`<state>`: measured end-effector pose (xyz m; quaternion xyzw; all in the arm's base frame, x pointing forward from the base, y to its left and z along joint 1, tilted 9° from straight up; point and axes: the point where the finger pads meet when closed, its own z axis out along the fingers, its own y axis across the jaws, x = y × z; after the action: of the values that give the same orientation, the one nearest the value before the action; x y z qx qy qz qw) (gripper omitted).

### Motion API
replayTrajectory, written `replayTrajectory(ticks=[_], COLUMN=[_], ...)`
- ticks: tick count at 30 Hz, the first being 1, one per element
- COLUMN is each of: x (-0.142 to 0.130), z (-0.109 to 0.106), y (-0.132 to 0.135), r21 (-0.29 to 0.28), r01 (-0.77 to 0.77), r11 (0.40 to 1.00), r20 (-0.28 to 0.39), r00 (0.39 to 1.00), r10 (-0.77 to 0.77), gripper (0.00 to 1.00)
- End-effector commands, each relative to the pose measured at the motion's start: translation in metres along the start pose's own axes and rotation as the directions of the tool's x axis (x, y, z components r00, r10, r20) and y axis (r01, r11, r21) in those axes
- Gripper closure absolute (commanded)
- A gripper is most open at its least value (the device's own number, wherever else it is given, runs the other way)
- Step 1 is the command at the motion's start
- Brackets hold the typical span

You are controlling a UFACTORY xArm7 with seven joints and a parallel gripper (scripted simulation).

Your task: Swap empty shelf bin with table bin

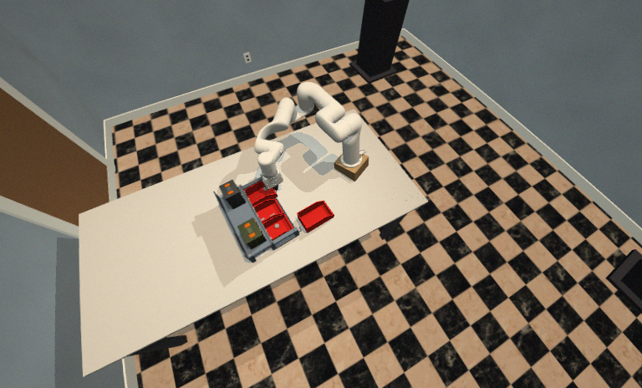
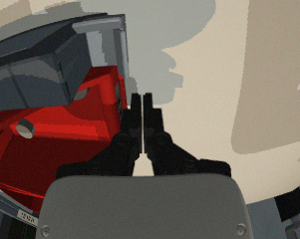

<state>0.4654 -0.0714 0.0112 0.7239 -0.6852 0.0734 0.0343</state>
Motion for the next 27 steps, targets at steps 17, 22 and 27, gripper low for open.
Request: replayTrajectory(ticks=[17, 22, 27], x=[0.0, 0.0, 0.0], z=[-0.002, -0.002, -0.002], y=[-0.023, -0.025, -0.027], r21=[0.004, 0.004, 0.004], r01=[0.0, 0.0, 0.0], r11=[1.0, 1.0, 1.0], r20=[0.0, 0.0, 0.0], r00=[1.0, 1.0, 1.0], r10=[0.0, 0.0, 0.0], gripper=[1.0, 1.0, 1.0])
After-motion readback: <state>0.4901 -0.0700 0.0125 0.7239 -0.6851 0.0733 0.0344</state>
